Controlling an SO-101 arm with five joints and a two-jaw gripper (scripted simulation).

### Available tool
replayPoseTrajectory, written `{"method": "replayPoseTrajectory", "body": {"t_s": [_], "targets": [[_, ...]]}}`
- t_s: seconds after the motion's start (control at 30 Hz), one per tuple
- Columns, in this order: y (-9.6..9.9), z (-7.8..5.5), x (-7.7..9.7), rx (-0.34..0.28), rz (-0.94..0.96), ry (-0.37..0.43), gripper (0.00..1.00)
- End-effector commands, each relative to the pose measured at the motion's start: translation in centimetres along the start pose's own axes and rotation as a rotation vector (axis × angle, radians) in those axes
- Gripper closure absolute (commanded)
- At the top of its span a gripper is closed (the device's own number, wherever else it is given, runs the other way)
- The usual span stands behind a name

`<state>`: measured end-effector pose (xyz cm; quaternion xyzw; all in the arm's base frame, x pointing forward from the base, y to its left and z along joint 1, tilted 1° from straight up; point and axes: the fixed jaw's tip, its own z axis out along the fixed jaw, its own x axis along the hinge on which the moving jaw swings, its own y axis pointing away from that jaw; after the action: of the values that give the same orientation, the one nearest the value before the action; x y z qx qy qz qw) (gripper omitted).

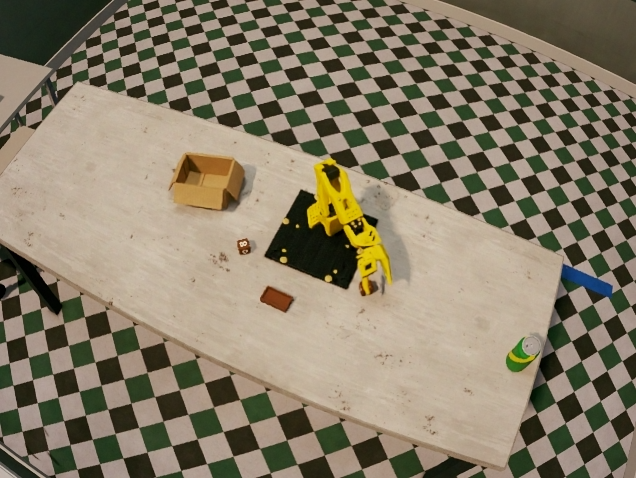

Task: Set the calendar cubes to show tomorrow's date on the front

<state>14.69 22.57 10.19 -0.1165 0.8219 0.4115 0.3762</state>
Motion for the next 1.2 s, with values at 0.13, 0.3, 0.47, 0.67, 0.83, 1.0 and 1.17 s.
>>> {"method": "replayPoseTrajectory", "body": {"t_s": [0.13,0.3,0.47,0.67,0.83,1.0,1.17], "targets": [[0.7,-1.5,-0.5,0.097,-0.114,0.180,0.65],[0.8,-1.8,-0.6,0.113,-0.137,0.202,0.65],[0.8,-2.0,-0.6,0.129,-0.158,0.227,0.65],[0.6,-2.0,-0.3,0.153,-0.174,0.262,0.65],[0.0,-1.8,0.3,0.179,-0.180,0.300,0.65],[-0.3,-1.8,0.8,0.205,-0.189,0.340,0.65],[-0.8,-1.8,1.3,0.232,-0.196,0.381,0.65]]}}
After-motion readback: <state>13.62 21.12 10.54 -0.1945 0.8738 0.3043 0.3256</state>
